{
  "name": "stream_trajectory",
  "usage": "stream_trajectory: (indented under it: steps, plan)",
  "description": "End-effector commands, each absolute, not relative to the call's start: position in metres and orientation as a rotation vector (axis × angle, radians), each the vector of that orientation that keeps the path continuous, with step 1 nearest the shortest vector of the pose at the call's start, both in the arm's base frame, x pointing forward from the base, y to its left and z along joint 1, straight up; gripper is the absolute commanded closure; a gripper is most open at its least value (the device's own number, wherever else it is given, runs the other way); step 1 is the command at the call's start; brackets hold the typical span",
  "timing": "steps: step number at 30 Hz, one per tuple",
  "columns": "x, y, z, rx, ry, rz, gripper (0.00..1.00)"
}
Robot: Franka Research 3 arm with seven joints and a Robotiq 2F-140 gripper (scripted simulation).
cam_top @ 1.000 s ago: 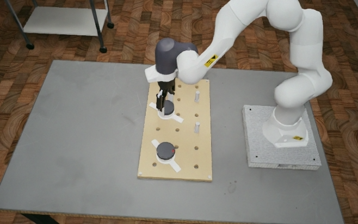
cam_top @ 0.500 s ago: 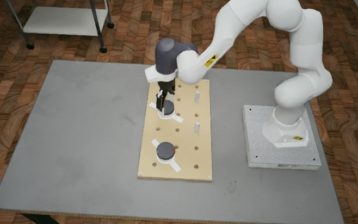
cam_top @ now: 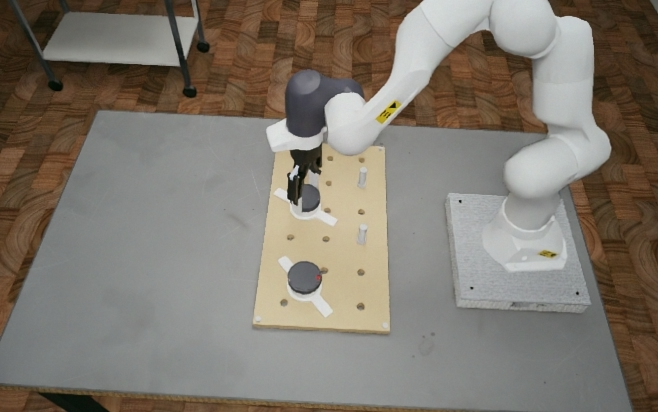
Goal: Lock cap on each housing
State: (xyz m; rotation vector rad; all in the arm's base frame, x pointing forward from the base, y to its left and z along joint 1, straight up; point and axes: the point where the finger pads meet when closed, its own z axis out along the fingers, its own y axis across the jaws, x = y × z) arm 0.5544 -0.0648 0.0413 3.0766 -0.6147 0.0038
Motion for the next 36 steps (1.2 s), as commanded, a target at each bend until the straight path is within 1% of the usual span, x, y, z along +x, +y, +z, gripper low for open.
stream_trajectory:
  steps: [1,36]
  plan:
    - [0.553,-0.061,0.04,3.079,-0.621,0.0,0.9]
    - [0.533,-0.062,0.04,3.079,-0.621,0.0,0.9]
